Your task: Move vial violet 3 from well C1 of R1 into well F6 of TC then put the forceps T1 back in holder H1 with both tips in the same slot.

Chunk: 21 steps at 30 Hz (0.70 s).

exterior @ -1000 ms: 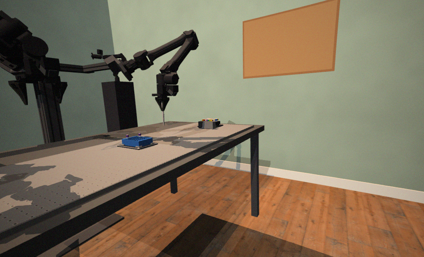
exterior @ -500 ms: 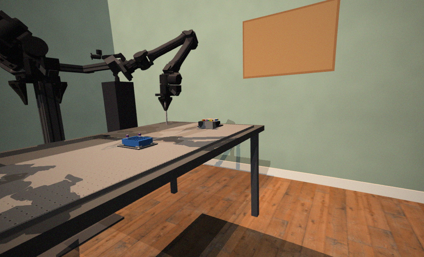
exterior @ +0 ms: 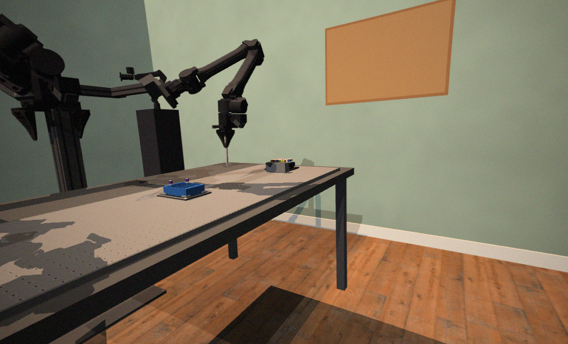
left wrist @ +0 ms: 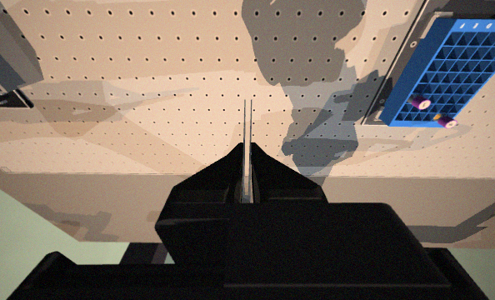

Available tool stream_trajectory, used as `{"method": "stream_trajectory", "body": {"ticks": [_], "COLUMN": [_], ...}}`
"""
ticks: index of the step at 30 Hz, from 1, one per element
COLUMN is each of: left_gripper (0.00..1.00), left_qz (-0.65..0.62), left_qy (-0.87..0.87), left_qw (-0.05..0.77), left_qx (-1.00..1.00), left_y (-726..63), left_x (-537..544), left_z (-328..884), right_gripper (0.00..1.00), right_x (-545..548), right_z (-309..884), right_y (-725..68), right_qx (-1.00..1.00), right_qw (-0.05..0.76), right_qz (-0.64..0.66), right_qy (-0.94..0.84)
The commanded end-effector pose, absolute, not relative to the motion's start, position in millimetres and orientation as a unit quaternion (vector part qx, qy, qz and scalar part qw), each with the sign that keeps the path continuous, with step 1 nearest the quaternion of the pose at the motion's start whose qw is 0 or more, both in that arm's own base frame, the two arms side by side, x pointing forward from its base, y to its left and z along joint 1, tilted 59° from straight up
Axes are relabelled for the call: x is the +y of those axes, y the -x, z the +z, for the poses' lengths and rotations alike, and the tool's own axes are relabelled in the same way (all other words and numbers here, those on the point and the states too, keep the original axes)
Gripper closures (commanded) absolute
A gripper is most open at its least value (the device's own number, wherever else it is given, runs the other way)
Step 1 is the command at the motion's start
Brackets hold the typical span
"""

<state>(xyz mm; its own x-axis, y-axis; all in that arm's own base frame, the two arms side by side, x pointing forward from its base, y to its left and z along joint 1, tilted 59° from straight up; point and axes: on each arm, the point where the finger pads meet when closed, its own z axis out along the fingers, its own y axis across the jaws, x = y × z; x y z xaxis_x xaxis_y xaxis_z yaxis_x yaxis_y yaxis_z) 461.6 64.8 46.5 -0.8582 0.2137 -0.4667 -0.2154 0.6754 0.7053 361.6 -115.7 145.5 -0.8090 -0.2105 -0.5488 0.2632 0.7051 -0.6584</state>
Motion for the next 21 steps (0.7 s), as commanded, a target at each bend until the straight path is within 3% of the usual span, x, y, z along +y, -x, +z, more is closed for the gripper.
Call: {"method": "stream_trajectory", "body": {"ticks": [1, 21], "left_gripper": [0.93, 0.93], "left_qz": [0.407, 0.407], "left_qy": [0.000, 0.000], "left_qw": [0.256, 0.257], "left_qx": [0.877, 0.877], "left_y": [-457.4, -451.7], "left_x": [76.5, 95.9], "left_z": [49.0, 73.2], "right_gripper": [0.00, 0.00], "right_x": [-114.1, -114.1], "right_z": [158.9, 158.9], "right_y": [-368.8, -368.8], "right_qx": [0.864, 0.864], "right_qw": [0.328, 0.328], "right_qz": [-0.382, -0.382], "right_qy": [-0.027, -0.027]}}
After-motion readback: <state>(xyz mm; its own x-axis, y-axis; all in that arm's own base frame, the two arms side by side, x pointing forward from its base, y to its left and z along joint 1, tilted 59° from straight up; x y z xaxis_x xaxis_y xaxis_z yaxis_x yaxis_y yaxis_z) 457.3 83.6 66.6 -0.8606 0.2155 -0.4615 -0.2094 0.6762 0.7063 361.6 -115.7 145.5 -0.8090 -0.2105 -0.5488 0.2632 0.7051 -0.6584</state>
